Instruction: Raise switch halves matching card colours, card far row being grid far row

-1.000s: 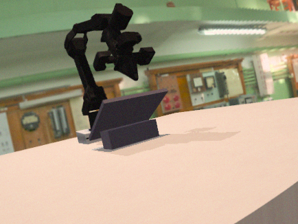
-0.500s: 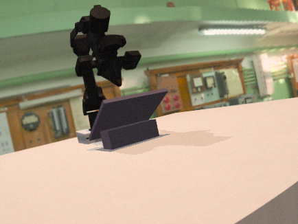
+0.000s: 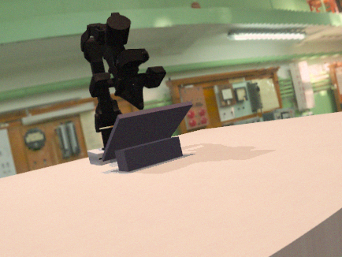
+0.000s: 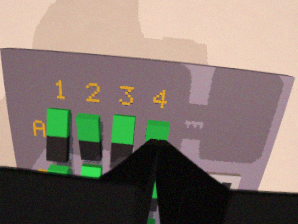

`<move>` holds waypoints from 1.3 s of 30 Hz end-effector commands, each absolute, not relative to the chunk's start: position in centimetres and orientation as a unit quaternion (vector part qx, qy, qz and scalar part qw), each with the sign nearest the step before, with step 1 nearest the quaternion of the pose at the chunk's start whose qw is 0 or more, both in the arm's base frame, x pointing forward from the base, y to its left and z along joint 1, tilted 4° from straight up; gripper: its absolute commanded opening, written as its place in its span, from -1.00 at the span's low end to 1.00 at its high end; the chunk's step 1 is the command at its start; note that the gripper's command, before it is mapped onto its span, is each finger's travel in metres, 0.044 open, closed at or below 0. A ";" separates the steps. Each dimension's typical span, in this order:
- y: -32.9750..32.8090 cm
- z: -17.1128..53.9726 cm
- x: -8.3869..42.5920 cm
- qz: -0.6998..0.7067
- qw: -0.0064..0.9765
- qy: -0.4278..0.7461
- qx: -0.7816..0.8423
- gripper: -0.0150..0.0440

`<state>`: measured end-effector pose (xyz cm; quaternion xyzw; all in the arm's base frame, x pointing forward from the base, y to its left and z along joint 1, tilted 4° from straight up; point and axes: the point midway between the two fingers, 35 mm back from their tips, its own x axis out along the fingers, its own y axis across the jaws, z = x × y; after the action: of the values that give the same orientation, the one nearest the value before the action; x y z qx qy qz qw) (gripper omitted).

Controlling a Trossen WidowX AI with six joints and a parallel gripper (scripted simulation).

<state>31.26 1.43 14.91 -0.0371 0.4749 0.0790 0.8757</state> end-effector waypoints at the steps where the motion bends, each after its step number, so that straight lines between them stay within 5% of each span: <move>1: 1.4 14.3 31.5 0.078 0.874 0.478 -0.037 -0.49; 39: 1.5 13.5 32.1 0.078 0.874 0.477 -0.037 -0.49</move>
<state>32.02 1.59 13.54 -0.0385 0.4772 0.0807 0.8742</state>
